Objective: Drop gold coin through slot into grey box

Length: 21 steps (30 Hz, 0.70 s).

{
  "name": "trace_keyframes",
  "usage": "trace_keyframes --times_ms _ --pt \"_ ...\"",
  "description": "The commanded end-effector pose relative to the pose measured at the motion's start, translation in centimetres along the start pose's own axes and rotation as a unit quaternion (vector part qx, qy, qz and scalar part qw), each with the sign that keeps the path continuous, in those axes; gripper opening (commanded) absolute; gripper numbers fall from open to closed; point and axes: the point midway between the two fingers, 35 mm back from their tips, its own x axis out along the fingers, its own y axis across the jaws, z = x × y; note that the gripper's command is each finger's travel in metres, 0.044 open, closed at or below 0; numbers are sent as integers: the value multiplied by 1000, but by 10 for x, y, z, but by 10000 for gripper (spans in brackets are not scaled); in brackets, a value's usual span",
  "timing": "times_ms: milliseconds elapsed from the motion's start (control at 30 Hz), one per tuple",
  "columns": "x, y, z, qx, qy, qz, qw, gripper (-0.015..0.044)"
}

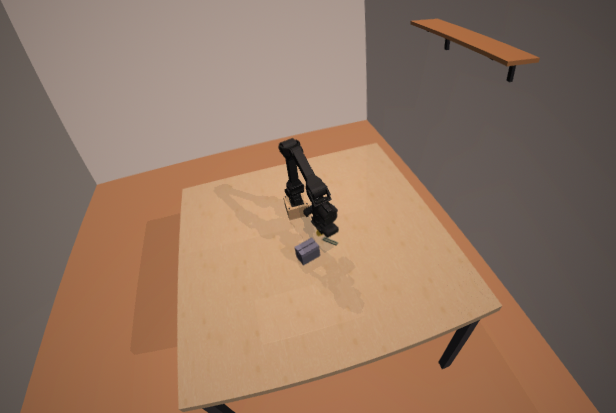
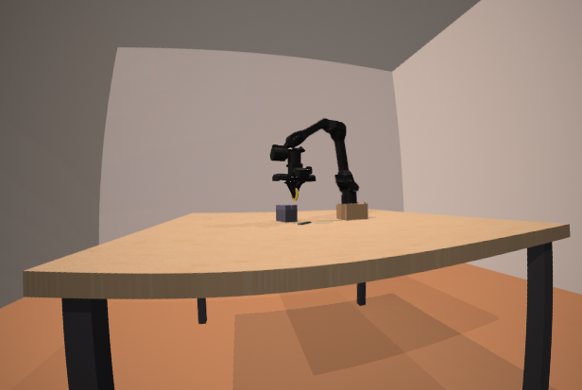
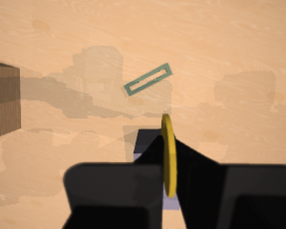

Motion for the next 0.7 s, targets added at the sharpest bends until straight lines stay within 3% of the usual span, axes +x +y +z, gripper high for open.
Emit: trace_keyframes --times_ms 0,667 --pt "0 -1 -9 -1 -2 1 1000 0" --pt "0 0 -61 -1 1 1 1000 0"
